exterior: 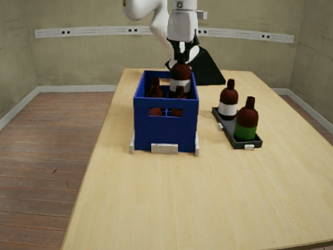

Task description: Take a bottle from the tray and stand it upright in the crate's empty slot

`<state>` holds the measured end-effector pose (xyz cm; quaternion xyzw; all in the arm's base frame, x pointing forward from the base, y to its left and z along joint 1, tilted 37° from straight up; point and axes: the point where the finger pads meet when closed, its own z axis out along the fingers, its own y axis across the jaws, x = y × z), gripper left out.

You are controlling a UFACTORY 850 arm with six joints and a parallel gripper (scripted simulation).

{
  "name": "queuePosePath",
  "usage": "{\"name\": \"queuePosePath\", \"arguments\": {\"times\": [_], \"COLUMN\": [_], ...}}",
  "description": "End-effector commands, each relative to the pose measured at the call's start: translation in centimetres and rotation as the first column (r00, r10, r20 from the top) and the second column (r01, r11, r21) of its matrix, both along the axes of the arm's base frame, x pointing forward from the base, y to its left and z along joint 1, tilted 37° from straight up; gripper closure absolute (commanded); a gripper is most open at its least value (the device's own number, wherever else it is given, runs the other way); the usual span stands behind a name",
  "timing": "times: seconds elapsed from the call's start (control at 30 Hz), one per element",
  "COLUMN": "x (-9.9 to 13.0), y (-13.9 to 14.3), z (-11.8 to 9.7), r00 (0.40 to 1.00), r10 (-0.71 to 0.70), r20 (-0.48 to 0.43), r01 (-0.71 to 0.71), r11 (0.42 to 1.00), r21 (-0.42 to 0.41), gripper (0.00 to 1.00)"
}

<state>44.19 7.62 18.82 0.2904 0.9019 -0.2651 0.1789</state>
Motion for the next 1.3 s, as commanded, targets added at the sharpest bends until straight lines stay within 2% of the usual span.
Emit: {"name": "queuePosePath", "arguments": {"times": [0.0,1.27], "x": [0.1,0.6], "y": [-0.2,-1.8], "z": [-0.3,-2.5], "r00": [1.0,1.0], "r10": [0.0,0.0], "r20": [0.001,0.001], "r01": [0.0,0.0], "r11": [1.0,1.0], "r21": [0.001,0.001], "gripper": [1.0,1.0]}}
